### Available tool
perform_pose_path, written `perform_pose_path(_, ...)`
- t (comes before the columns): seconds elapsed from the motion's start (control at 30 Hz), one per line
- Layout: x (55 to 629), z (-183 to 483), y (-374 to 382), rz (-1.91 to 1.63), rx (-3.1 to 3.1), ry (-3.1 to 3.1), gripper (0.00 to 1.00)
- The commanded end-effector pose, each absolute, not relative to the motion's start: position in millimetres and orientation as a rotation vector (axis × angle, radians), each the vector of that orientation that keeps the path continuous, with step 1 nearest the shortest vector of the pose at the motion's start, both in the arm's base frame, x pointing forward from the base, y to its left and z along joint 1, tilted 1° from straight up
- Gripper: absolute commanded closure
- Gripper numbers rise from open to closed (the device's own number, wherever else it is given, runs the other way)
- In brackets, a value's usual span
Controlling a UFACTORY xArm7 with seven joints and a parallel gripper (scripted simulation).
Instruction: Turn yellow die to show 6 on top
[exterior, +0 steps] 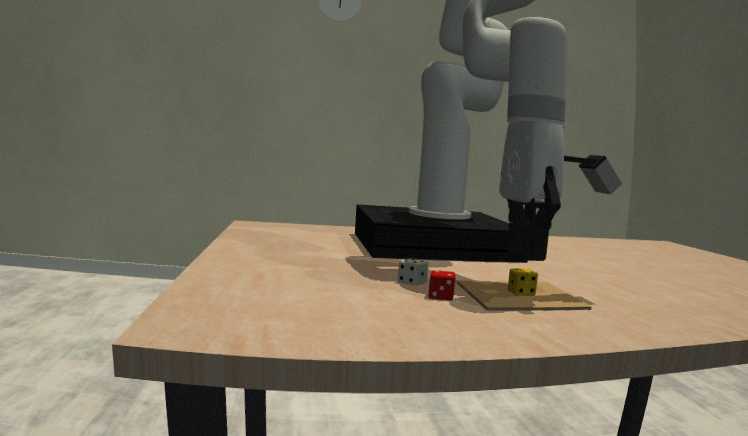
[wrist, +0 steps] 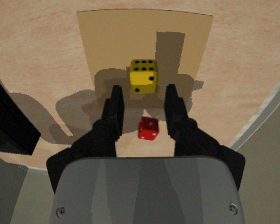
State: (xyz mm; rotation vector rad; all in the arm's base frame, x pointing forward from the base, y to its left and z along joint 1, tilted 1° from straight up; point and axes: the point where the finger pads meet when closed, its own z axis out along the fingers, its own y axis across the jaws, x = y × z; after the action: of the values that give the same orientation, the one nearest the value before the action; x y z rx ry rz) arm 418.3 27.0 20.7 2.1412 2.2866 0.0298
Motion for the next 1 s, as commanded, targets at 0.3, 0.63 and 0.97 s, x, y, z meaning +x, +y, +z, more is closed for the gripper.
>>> perform_pose_path(0.3,419,66,27,0.032,2.139,2.283,0.53)
perform_pose_path(0.63,419,66,27,0.032,2.139,2.283,0.00)
perform_pose_path(0.97,419,66,27,0.032,2.139,2.283,0.00)
